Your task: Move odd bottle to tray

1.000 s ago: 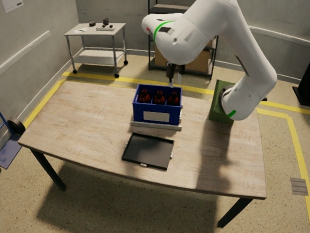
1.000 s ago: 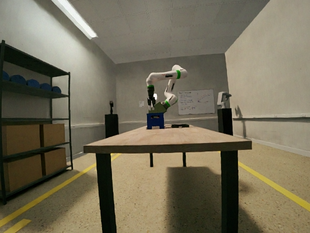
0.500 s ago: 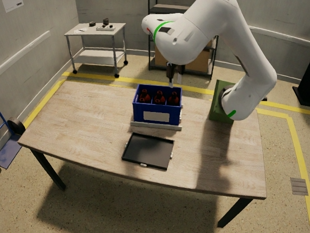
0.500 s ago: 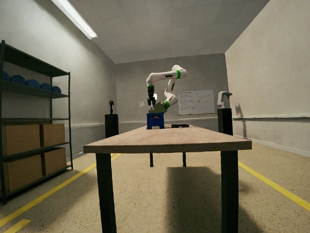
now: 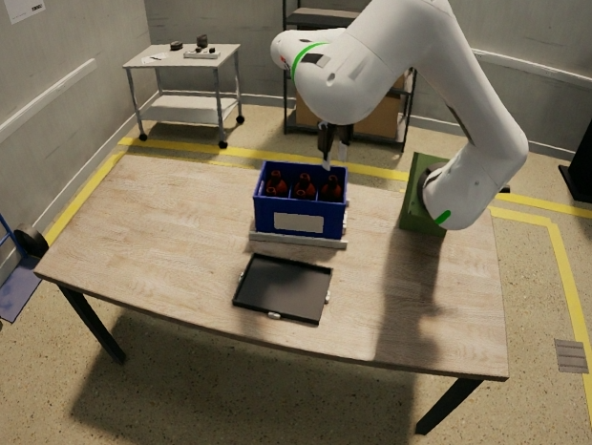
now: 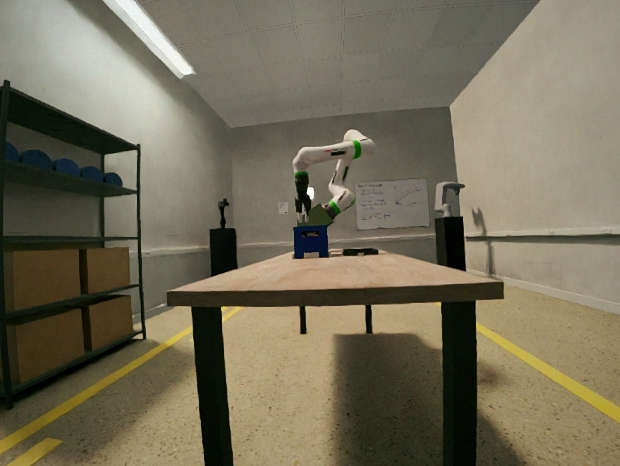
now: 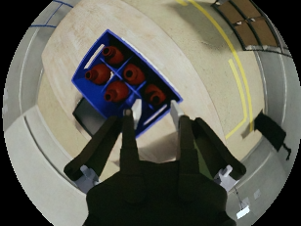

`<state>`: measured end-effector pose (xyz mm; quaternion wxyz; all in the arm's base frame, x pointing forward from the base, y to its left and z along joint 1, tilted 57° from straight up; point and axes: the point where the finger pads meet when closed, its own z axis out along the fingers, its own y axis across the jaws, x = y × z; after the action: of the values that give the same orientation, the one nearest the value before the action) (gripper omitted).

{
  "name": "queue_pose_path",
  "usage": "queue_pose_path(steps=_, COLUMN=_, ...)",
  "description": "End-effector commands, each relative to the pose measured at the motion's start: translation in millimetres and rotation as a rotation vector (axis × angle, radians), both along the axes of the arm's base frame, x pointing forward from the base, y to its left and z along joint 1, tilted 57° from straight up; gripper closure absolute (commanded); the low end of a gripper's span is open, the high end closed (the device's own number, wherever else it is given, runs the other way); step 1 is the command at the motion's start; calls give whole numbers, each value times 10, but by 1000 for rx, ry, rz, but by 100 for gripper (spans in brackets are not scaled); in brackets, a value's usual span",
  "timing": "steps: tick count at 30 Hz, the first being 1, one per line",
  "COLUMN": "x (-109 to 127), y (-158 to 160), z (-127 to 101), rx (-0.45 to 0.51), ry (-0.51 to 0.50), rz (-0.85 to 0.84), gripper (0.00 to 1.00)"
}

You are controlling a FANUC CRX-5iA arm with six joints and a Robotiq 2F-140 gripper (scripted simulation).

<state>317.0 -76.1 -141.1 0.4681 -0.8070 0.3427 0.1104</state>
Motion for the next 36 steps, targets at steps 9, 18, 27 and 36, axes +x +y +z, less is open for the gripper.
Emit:
queue_pose_path(steps=9, x=19, y=93, z=-66, rx=-1, ry=0, rz=0, gripper=56)
queue_pose_path(steps=18, x=36, y=188, z=-128, rx=-1, ry=0, rz=0, gripper=56)
queue_pose_path(steps=27, x=45, y=241, z=-163, rx=-1, ry=0, rz=0, gripper=56)
queue_pose_path(steps=36, x=50, y=270, z=-182, rx=-1, ry=0, rz=0, gripper=56)
